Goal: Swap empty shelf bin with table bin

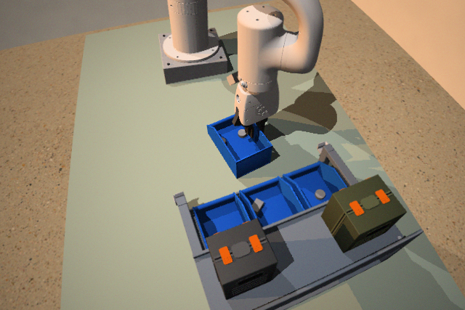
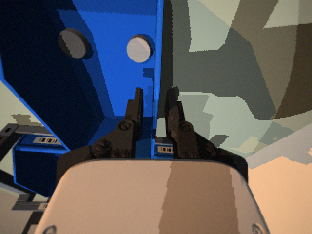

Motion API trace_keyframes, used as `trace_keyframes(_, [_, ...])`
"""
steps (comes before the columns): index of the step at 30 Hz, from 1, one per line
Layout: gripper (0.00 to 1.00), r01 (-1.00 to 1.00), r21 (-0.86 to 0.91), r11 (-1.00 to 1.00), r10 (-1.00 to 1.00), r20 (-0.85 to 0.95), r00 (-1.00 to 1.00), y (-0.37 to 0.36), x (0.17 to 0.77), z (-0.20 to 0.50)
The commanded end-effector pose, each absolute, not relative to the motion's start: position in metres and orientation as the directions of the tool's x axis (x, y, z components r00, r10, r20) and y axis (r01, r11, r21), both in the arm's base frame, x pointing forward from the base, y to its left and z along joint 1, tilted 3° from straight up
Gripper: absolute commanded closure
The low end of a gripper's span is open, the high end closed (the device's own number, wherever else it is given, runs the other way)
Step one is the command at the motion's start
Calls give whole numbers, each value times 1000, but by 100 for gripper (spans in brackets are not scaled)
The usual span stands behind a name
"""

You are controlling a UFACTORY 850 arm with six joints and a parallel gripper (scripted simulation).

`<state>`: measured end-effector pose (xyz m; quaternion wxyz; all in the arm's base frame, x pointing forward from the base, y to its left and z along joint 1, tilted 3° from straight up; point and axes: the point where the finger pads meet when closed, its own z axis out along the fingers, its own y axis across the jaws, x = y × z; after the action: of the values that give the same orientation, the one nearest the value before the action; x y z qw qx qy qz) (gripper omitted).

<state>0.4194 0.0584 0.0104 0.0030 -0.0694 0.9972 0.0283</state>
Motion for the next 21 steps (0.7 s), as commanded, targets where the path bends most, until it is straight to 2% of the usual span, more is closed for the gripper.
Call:
trace_keyframes(1, [74,-139,59,989,-138,-15,-990,58,420,11])
trace_keyframes(9, [74,-139,59,989,-138,-15,-990,58,420,11])
trace_keyframes(10, [100,-139,59,989,-138,-15,-990,58,420,11])
trace_keyframes(21, [100,-139,59,989,-138,-15,-990,58,420,11])
